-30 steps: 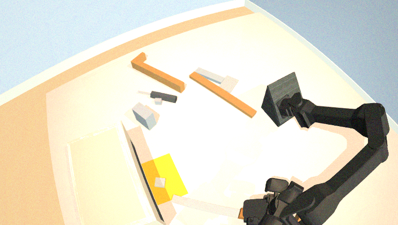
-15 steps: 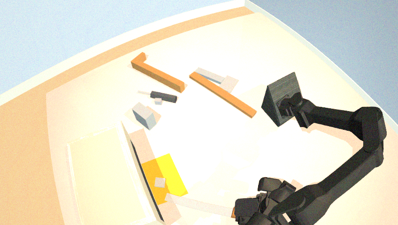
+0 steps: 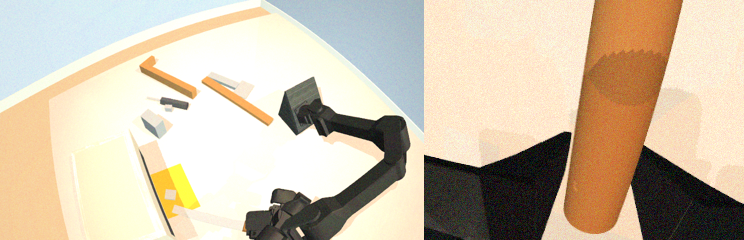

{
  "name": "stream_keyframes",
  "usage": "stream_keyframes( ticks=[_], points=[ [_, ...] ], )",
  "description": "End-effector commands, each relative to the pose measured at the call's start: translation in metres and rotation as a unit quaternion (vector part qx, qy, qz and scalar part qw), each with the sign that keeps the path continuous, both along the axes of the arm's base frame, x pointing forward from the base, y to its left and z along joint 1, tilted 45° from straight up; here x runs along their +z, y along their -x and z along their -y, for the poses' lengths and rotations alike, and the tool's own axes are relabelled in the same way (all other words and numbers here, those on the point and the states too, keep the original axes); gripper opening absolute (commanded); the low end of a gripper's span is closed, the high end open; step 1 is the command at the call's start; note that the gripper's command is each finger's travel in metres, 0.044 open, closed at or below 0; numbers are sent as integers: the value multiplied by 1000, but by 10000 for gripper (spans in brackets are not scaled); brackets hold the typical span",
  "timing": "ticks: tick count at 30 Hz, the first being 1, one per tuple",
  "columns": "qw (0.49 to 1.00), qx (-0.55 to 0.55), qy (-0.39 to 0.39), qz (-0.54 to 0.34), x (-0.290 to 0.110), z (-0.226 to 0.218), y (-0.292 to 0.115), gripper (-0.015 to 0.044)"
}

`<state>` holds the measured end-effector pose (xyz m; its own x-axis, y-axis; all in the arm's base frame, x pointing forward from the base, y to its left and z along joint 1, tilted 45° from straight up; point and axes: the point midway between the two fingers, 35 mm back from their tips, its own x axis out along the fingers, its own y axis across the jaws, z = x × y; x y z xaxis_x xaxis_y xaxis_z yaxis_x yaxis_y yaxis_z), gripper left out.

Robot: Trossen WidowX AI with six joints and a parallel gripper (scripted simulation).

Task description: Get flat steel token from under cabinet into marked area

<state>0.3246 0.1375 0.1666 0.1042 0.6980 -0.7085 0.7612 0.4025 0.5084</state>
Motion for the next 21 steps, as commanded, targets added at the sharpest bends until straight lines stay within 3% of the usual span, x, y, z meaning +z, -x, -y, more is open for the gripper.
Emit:
stream_keyframes(
  ticks=[1,5,20,21],
  points=[
    [1000,0,0,0,0,0,0,200],
    [1000,-1,0,0,0,0,0,270],
    [1000,-1,0,1,-3,-3,0,270],
    [1000,0,-1,3,-1,-2,0,244]
  ],
)
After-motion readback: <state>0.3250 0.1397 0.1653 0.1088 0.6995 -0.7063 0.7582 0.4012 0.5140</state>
